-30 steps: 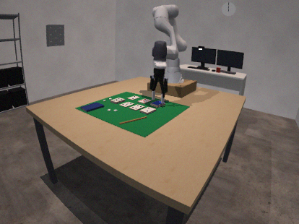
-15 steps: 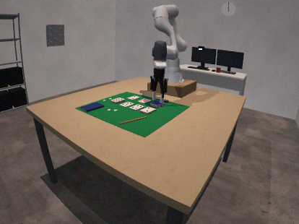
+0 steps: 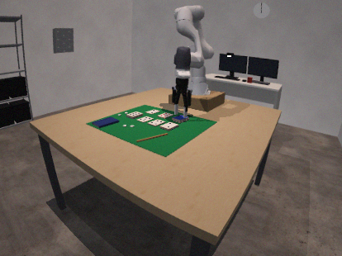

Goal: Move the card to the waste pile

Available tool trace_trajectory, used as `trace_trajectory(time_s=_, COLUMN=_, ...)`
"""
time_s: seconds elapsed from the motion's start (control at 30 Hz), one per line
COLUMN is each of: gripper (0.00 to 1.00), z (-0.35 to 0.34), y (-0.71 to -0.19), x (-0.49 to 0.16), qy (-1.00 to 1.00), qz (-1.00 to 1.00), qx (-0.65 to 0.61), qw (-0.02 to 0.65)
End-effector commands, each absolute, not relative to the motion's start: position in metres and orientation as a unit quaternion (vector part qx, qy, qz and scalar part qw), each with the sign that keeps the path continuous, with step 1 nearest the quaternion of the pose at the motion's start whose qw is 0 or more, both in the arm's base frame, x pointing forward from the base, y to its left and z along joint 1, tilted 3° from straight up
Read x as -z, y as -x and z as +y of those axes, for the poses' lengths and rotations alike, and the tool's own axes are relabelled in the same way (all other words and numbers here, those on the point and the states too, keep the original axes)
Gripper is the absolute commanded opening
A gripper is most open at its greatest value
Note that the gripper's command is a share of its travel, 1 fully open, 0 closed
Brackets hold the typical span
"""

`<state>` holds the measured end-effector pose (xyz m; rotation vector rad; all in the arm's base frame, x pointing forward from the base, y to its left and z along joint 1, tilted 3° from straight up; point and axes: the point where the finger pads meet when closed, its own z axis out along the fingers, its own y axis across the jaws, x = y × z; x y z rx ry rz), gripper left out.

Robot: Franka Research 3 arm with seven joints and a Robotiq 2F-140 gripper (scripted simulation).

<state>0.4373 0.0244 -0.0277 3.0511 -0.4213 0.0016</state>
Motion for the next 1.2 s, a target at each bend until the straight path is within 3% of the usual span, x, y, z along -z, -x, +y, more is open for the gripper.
trace_trajectory(time_s=0.0, gripper=0.42, z=0.0248, y=-0.4388, x=0.0279, qy=-0.990, qz=-0.137, qx=-0.002, qw=0.030)
trace_trajectory(time_s=0.33, gripper=0.42, z=0.0248, y=-0.4388, x=0.0279, qy=-0.990, qz=-0.137, qx=-0.002, qw=0.030)
trace_trajectory(time_s=0.37, gripper=0.50, z=0.0248, y=-0.4388, x=0.0279, qy=-0.990, qz=-0.137, qx=-0.002, qw=0.030)
trace_trajectory(time_s=1.17, gripper=0.50, z=0.0248, y=-0.4388, x=0.0279, qy=-0.990, qz=-0.137, qx=-0.002, qw=0.030)
